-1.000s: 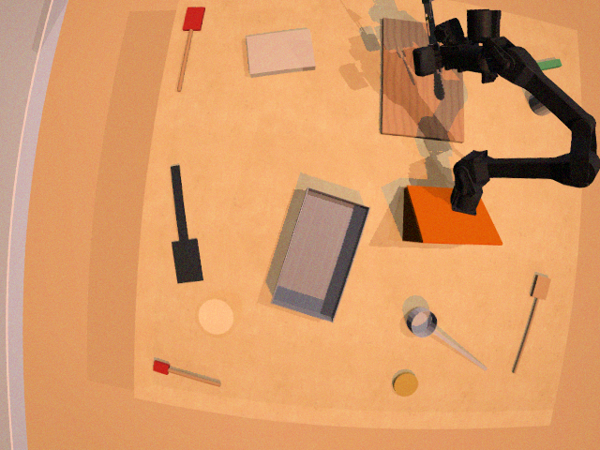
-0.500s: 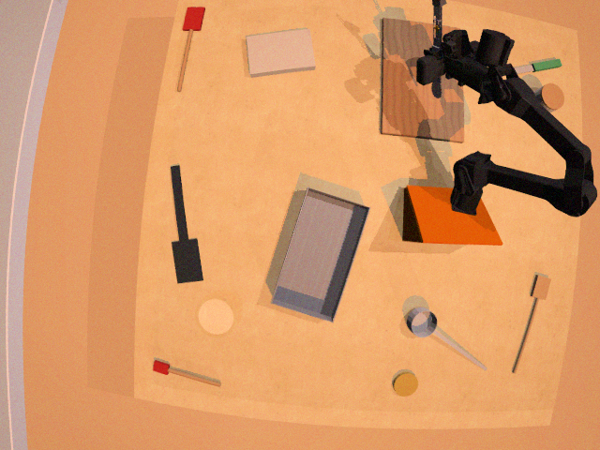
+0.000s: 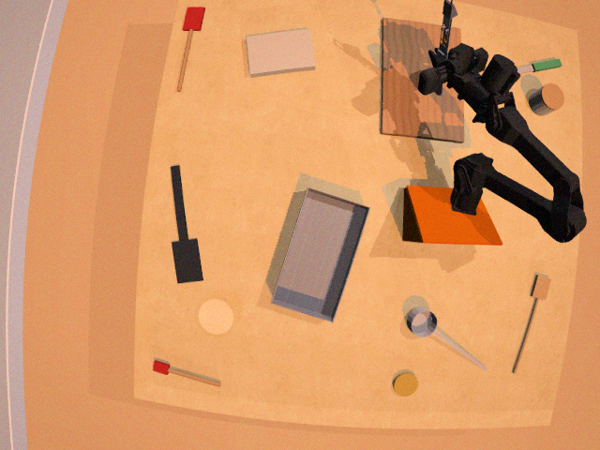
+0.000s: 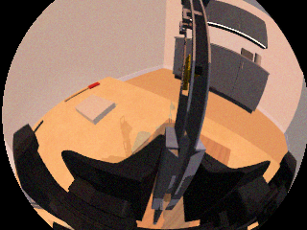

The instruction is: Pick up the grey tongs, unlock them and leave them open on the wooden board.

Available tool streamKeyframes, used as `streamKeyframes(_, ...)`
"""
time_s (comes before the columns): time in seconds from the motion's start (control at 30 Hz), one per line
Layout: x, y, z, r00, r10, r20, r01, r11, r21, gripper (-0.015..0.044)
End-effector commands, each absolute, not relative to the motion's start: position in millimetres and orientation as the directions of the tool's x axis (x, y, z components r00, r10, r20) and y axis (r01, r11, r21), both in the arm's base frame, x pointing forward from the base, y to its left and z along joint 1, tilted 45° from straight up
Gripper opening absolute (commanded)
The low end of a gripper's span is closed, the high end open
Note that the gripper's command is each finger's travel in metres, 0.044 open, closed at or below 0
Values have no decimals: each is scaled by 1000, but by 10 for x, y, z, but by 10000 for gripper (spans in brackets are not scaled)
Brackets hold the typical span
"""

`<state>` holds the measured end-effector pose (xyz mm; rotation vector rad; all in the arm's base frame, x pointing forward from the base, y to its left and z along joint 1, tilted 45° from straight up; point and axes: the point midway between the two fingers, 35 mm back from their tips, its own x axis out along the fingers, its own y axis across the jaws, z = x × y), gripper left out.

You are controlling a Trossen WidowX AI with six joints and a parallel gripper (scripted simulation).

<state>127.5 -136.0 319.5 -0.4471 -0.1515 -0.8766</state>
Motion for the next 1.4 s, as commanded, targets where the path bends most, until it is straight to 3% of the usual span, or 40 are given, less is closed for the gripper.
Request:
streamKeyframes(0.0,1247,-1322,3209,629,-687,364,776,533,-337,-150)
streamKeyframes(1.37,1254,-1328,3212,632,-690,354,774,538,-332,-150)
